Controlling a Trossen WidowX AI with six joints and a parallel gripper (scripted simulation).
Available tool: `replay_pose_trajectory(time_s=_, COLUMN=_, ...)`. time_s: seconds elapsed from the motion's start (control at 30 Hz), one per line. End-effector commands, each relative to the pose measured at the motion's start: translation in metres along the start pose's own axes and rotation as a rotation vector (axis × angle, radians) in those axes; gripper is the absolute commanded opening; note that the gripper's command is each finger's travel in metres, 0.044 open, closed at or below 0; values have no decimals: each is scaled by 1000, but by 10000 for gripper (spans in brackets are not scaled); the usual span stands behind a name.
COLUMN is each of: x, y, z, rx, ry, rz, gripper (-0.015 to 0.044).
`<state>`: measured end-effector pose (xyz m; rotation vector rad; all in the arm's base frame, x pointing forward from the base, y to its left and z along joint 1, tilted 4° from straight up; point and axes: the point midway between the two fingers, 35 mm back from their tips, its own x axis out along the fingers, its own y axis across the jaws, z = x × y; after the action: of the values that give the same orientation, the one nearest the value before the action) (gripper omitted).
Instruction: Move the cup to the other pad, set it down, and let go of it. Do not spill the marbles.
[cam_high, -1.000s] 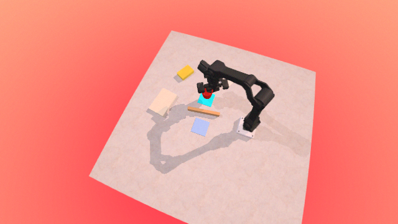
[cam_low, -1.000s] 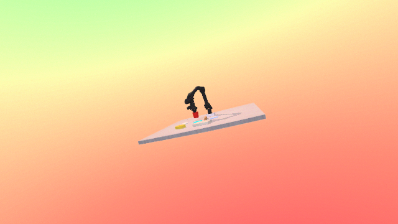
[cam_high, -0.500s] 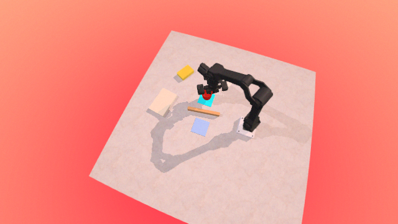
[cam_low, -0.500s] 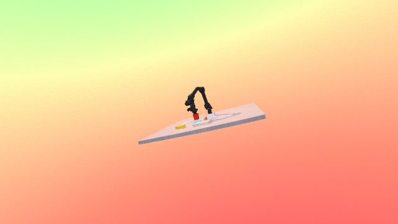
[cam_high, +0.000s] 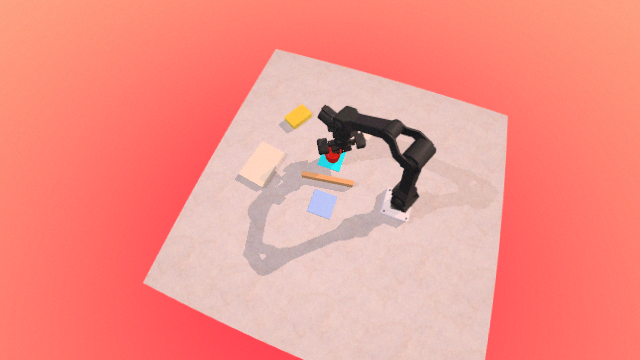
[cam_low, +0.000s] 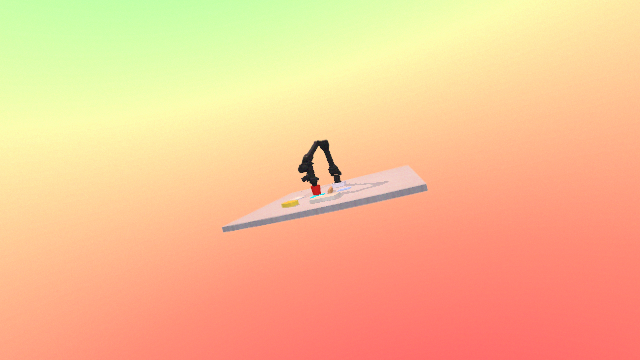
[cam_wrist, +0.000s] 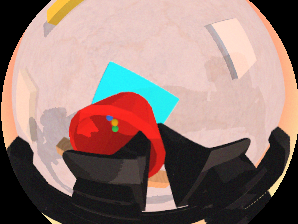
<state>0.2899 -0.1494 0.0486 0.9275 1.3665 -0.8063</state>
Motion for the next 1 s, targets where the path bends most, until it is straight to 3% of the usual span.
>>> replay_pose_trajectory(time_s=0.0, x=4, y=-1, z=-2, rx=2, ry=10, rz=-2, gripper=0)
replay_pose_trajectory(time_s=0.43, x=1, y=0, z=0, rx=0, ry=2, rz=-1, gripper=0)
replay_pose_trajectory(time_s=0.6, x=1, y=0, z=0, rx=0, ry=2, rz=-1, gripper=128)
replay_pose_trajectory(time_s=0.97, x=-6, y=0, z=0, rx=0, ry=3, rz=-1, gripper=128)
